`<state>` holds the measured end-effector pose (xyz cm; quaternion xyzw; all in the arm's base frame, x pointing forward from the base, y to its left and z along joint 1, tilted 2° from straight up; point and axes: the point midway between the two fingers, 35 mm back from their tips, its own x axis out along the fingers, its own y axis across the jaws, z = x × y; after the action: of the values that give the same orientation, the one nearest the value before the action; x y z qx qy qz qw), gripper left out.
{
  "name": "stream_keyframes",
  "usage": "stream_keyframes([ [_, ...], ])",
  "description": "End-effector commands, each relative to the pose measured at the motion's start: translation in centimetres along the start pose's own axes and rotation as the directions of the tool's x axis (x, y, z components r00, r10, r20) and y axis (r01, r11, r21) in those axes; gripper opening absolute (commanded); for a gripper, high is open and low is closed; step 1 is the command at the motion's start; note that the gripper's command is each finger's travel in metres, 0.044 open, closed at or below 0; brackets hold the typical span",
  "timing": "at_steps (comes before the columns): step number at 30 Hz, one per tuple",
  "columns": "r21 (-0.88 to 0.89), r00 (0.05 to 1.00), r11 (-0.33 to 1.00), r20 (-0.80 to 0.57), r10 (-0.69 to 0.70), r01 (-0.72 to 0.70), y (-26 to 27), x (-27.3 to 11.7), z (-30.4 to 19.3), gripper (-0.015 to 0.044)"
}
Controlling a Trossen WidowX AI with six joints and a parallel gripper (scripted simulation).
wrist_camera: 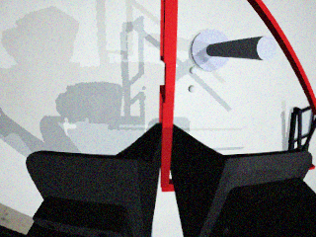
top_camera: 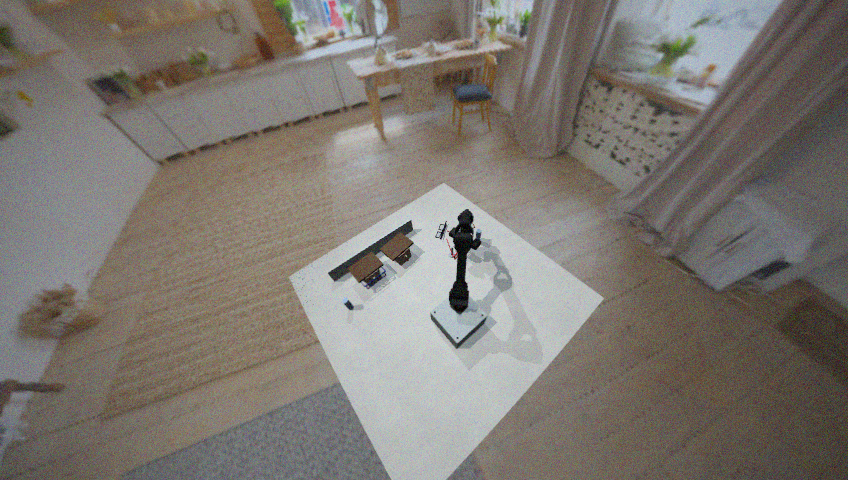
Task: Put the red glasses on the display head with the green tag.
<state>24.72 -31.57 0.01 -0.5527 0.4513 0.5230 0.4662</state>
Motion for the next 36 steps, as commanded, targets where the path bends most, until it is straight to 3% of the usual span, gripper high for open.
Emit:
stream_keyframes([
  [1, -0.003, 1.0, 1.0, 0.003, -0.004, 0.004, 0.1, 0.1, -0.1, 0.0],
  [36, -0.003, 1.0, 1.0, 0.001, -0.002, 0.002, 1.7, 0.1, -2.4, 0.0],
])
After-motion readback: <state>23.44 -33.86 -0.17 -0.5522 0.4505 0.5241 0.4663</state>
